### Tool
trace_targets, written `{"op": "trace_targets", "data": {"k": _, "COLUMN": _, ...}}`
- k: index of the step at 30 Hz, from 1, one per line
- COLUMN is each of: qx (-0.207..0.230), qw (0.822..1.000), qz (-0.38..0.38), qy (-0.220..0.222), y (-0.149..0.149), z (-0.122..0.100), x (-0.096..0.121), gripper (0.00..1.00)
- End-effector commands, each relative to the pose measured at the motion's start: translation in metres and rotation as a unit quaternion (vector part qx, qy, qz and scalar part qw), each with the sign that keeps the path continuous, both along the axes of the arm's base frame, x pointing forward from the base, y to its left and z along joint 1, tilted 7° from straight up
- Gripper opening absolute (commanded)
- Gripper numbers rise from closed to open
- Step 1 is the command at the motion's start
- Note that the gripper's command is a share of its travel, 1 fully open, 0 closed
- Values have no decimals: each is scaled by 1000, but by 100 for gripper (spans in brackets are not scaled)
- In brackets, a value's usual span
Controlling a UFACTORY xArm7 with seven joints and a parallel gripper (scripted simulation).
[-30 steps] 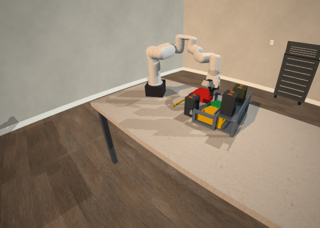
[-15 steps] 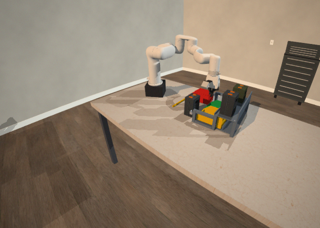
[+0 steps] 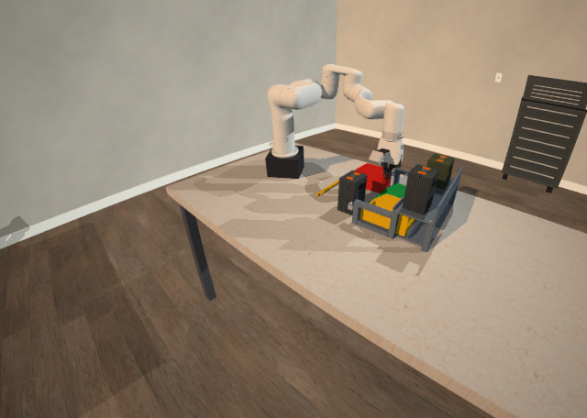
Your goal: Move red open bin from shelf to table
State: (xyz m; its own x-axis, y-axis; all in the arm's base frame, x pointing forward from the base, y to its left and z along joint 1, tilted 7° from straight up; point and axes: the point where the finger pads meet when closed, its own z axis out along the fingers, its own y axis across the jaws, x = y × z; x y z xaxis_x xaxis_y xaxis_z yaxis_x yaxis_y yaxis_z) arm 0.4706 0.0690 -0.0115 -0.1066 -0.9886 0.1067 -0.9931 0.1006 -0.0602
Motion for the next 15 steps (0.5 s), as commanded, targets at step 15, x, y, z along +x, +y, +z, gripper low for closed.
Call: {"op": "trace_targets", "data": {"k": 15, "qx": 0, "qw": 1000, "qz": 0, "qy": -2, "y": 0, "z": -4, "x": 1, "gripper": 0}}
